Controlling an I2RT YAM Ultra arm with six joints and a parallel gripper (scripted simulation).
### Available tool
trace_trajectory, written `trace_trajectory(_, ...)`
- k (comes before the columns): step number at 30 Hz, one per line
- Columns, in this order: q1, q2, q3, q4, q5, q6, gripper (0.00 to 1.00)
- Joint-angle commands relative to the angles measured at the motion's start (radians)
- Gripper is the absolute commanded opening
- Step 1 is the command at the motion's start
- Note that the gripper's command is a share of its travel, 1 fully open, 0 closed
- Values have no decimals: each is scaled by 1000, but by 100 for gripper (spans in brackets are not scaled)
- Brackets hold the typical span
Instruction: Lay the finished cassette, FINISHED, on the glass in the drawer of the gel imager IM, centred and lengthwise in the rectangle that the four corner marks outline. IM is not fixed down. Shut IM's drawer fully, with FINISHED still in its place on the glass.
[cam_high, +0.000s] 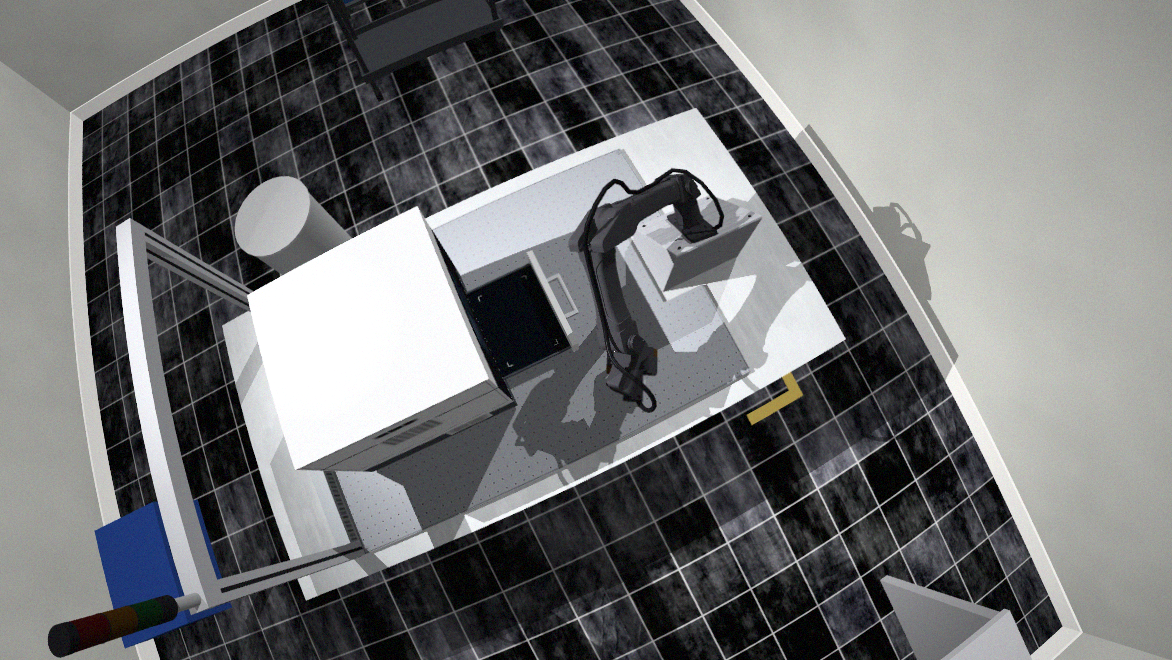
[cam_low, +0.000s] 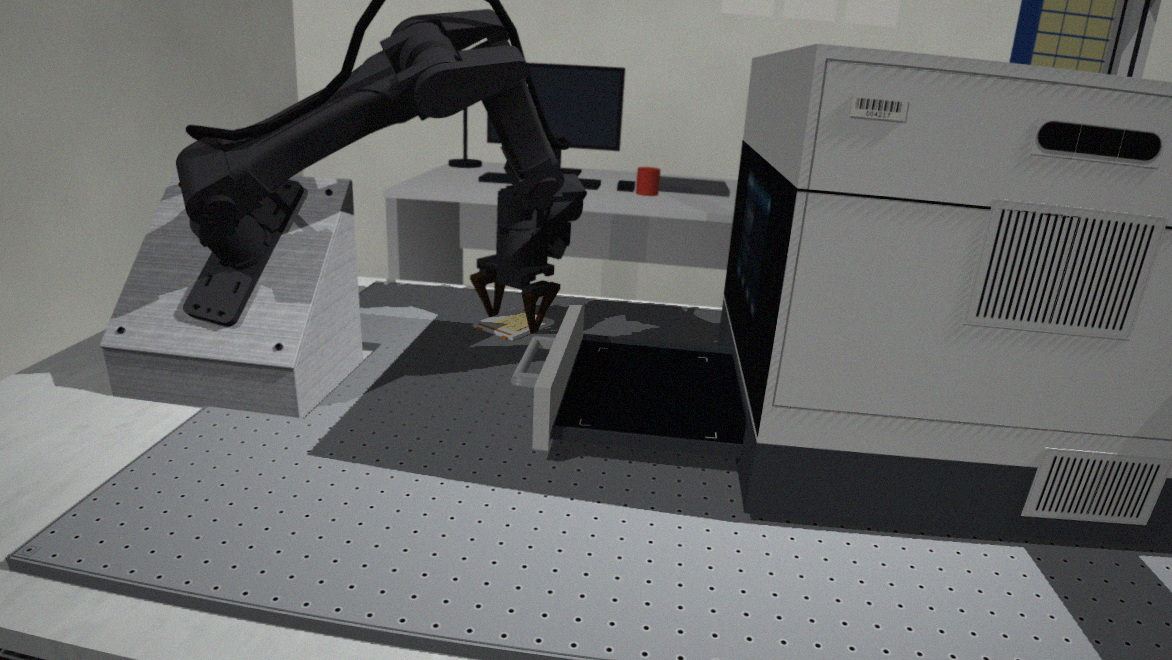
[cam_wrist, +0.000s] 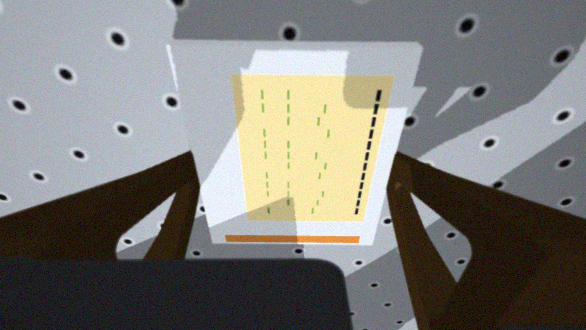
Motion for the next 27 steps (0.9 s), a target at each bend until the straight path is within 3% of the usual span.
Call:
trace_trajectory(1, 33, -46, 24, -28, -18, 17, 0)
trace_trajectory(27, 81, -94, 46, -126, -43, 69, 0)
